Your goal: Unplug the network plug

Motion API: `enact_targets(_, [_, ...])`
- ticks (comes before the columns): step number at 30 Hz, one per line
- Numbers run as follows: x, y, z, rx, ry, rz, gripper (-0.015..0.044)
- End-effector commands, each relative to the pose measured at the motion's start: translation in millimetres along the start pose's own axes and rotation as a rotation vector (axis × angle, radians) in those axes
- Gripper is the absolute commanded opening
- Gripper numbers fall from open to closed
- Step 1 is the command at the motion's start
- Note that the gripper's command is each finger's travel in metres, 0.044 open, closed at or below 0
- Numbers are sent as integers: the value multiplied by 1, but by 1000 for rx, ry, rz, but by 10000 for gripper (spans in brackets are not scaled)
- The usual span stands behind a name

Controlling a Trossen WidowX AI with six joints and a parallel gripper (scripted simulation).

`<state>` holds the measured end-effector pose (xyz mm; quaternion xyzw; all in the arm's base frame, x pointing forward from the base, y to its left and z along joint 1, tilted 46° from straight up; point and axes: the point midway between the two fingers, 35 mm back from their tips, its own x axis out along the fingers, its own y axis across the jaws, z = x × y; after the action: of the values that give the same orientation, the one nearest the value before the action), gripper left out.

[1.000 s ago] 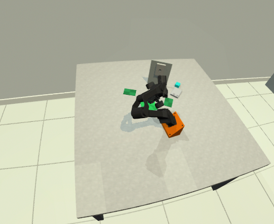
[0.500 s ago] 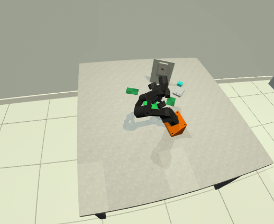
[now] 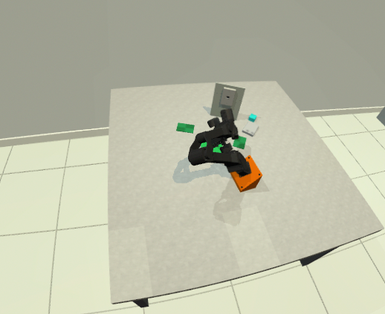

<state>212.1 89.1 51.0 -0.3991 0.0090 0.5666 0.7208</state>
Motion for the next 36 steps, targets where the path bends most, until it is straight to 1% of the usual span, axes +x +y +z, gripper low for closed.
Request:
enact_targets(1, [3,3,0,6,1,2,0])
enact_targets(36, [21,16,5,9,-7,-9,0])
